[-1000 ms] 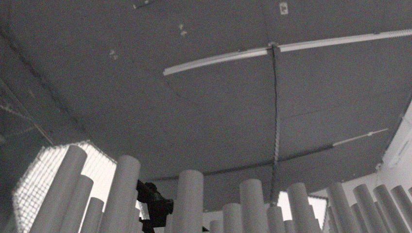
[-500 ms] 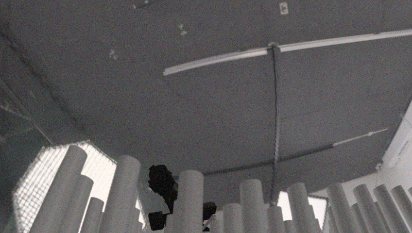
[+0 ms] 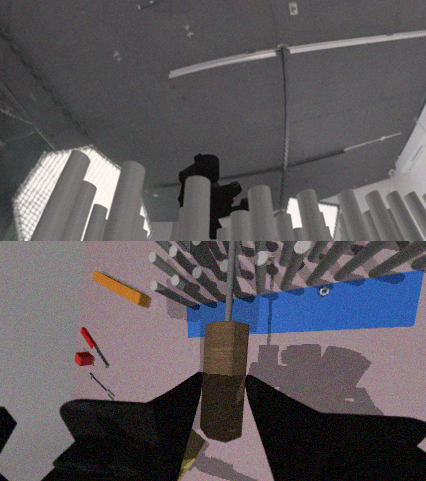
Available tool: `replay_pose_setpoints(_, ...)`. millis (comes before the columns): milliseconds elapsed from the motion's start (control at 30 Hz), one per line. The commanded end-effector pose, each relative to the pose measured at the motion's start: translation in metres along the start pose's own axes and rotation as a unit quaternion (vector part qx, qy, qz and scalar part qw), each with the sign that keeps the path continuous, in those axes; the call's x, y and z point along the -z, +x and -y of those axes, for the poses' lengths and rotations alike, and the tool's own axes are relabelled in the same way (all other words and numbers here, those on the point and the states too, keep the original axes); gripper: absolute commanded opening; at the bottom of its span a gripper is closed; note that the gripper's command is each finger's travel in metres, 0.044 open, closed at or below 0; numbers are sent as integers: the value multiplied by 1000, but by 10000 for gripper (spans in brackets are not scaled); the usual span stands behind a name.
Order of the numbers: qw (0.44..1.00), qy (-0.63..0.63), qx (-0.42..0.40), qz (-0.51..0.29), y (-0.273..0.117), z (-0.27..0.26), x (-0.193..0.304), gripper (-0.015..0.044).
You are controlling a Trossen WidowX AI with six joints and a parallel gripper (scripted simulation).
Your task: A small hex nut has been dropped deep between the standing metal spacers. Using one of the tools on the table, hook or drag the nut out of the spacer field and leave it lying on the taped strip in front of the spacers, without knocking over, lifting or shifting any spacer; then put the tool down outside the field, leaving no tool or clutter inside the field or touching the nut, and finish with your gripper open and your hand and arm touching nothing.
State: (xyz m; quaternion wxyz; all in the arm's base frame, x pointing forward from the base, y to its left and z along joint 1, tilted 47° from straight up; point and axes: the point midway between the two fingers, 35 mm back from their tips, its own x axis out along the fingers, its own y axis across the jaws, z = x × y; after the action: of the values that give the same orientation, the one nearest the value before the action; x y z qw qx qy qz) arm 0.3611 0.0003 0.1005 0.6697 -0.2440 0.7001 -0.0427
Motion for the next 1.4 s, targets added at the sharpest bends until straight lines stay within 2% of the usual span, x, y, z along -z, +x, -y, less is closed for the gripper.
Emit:
replay_pose_setpoints(0,1000,29,0,-4,5,-24,-8,0)
replay_pose_setpoints(700,984,172,51,-1,31,-164,-33,0)
replay_pose_setpoints(1367,942,308,115,64,70,-302,-3,0)
